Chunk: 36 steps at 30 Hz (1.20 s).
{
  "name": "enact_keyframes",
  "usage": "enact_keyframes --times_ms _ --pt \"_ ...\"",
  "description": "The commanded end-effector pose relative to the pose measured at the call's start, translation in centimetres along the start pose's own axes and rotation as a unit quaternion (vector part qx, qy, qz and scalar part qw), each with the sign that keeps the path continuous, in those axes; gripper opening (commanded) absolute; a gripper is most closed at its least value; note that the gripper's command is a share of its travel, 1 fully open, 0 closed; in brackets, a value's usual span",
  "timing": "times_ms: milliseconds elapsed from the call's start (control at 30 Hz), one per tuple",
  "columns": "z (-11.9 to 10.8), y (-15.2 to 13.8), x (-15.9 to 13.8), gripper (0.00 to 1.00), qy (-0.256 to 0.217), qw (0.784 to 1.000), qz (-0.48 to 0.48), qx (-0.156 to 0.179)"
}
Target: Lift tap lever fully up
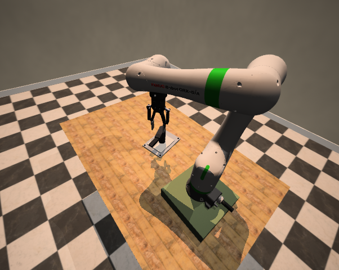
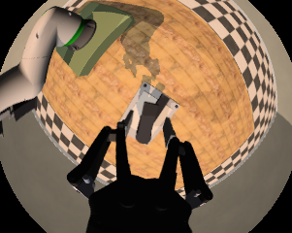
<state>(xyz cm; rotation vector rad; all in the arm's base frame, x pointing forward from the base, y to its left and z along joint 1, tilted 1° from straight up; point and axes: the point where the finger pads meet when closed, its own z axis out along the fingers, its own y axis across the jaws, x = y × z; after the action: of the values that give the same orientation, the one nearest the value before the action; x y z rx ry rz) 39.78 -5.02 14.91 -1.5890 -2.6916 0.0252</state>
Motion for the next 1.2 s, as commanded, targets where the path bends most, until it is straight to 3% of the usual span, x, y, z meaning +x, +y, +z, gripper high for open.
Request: enact_keyframes --times_ms 0,367,1167 --pt "0.6 0.0 0.0 0.43 0.0 1.0 0.0 0.0" --pt "2.2 0.0 0.0 0.43 0.0 1.0 0.0 0.0" --pt "2.9 0.0 -0.1 0.43 0.0 1.0 0.0 0.0"
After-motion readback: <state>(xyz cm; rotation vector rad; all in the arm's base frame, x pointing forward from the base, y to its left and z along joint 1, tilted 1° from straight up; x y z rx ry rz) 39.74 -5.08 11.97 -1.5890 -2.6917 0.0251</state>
